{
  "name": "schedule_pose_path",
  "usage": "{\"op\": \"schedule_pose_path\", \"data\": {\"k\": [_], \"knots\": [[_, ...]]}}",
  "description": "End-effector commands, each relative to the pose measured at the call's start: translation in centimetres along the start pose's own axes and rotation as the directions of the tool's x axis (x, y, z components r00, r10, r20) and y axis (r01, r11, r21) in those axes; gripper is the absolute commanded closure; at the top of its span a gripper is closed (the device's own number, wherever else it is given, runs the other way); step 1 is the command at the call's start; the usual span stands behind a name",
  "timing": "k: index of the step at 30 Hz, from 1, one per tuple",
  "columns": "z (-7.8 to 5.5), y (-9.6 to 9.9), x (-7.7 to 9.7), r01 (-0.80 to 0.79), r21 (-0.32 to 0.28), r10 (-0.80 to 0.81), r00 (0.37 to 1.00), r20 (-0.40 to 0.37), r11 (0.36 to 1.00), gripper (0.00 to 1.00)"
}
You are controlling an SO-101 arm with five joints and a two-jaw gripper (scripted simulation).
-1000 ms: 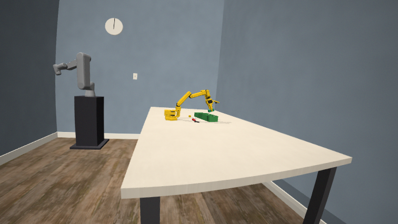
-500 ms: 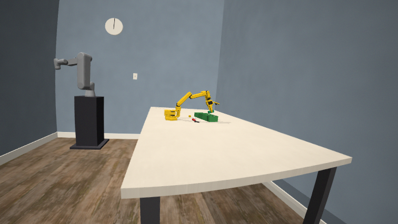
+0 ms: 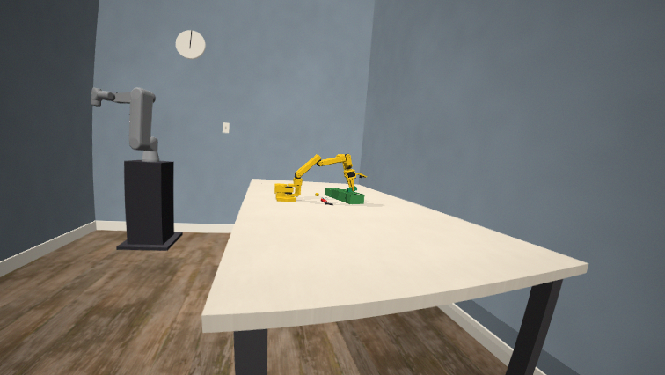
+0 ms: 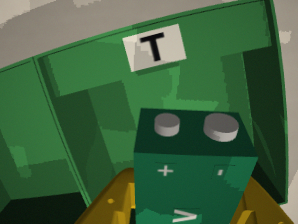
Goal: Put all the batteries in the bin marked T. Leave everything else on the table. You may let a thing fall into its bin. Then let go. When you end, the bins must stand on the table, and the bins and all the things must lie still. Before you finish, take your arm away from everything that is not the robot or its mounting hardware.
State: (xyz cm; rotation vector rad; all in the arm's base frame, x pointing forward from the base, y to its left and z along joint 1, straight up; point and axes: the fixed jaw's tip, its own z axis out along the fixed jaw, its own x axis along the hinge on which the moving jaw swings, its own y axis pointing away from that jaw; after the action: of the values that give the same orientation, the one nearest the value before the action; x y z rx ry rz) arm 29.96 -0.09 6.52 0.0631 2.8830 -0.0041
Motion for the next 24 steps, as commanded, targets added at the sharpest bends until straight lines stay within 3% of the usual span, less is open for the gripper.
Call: {"op": "schedule_pose_path", "data": {"k": [1, 24], "knots": [[-1.5, -0.2, -0.9, -0.003, 0.0, 0.003, 0.998, 0.067, 1.0, 1.0], [0.6, -0.2, -0.6, -0.003, 0.0, 0.003, 0.998, 0.065, 1.0, 1.0]]}}
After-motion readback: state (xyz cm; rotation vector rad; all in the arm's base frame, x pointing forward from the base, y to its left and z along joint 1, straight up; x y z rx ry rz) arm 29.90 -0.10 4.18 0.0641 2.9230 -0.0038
